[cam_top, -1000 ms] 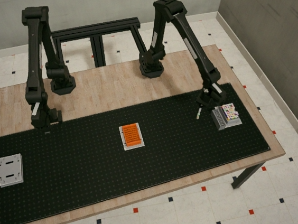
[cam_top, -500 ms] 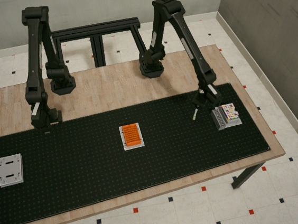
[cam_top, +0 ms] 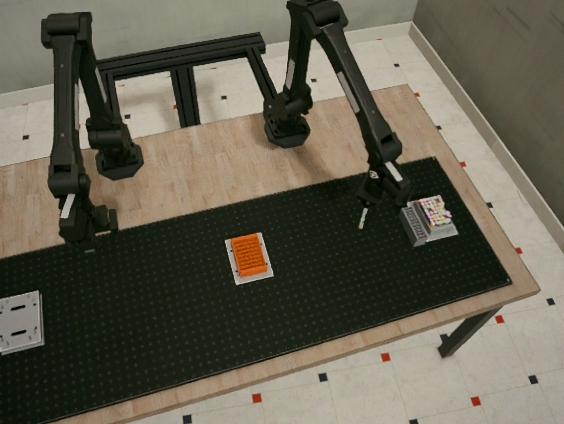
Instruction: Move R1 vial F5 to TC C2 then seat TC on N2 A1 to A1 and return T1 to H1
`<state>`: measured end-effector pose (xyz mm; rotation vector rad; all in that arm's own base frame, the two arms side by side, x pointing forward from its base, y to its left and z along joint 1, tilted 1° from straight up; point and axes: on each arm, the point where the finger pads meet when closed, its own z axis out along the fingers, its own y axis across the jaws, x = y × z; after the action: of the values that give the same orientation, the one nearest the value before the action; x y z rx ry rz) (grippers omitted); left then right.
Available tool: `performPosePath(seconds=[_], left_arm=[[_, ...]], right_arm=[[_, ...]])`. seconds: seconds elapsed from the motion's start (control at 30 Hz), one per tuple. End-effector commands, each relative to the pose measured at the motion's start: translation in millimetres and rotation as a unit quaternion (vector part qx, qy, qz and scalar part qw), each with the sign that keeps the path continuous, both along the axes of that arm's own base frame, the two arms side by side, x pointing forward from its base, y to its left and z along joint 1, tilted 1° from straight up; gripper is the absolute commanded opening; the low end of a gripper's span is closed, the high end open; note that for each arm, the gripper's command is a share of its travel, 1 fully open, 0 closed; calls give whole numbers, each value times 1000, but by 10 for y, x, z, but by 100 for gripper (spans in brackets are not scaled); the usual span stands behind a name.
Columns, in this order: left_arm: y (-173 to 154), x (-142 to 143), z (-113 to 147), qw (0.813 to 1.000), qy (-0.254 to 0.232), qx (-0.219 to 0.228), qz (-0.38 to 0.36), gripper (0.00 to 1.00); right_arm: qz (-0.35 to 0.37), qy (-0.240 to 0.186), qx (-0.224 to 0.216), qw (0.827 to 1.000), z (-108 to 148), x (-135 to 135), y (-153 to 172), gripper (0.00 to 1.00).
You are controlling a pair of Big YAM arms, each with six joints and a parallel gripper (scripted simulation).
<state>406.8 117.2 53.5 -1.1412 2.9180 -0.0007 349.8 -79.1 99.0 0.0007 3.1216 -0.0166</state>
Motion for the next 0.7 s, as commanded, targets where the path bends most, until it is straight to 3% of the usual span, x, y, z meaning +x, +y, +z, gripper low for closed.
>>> performPosePath(seconds=[0.0,0.67], left_arm=[[-65,67,147,1000,-22,8,3,9],[-342,112,177,1000,-27,8,3,9]], right_arm=[[4,7,2,1000,4,5,3,100],[4,7,2,1000,4,5,3,100]])
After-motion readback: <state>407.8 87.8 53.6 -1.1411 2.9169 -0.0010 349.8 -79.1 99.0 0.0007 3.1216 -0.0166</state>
